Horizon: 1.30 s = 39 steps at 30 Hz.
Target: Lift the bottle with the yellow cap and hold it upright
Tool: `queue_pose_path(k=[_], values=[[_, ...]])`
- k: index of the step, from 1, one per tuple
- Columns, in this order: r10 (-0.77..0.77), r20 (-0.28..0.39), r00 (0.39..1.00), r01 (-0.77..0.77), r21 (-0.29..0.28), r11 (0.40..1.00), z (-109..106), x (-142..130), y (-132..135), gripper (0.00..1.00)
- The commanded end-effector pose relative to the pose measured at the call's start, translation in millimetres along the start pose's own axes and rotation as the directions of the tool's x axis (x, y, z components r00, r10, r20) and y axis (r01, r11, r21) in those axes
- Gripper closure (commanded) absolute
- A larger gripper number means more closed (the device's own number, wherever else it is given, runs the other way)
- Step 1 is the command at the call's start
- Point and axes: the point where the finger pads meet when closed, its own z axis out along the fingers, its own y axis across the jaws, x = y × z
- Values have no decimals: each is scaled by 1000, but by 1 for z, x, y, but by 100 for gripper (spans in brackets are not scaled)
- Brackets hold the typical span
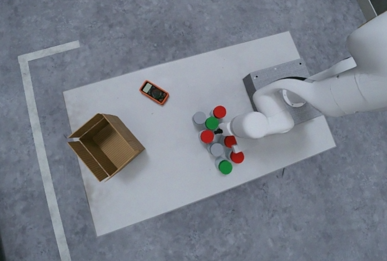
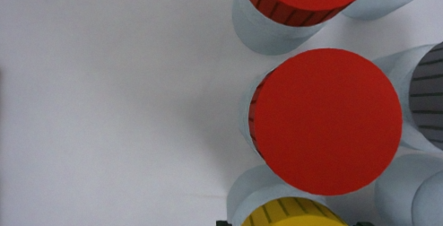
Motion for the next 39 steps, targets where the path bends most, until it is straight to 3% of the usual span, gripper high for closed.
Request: queue_pose_path(k=[1,19,39], values=[[0,0,1000,0,-4,1000,-1,0,1,100],[0,0,1000,0,-4,1000,-4,0,1,100],[0,0,1000,0,-4,1000,-25,0,2,100]])
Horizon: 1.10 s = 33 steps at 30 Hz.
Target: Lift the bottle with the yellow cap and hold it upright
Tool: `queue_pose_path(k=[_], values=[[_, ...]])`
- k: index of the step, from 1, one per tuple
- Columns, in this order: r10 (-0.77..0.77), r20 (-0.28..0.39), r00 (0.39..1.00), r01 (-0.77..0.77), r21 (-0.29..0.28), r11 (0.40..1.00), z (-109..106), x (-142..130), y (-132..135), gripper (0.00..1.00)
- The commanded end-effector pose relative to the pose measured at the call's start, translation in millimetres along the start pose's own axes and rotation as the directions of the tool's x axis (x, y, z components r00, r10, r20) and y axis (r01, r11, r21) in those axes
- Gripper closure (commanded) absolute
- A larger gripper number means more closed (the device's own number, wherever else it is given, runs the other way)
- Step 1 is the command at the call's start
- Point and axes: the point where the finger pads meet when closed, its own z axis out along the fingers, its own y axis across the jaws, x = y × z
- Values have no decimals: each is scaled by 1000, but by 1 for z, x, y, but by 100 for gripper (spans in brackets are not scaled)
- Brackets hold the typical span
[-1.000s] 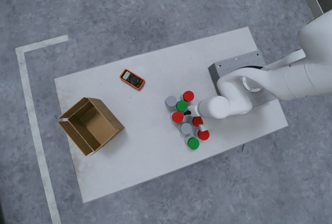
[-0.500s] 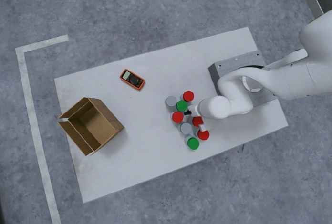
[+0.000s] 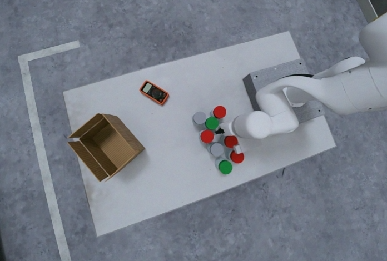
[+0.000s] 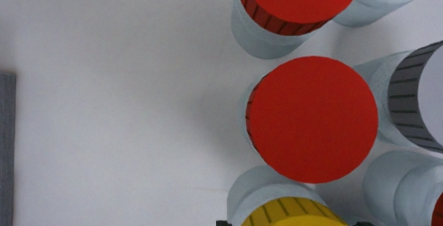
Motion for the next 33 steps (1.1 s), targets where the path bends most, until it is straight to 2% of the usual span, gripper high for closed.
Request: queue_pose_path(k=[1,33], values=[[0,-1,1000,0,-4,1000,-7,0,2,100],[0,0,1000,0,-4,1000,-40,0,1,100]])
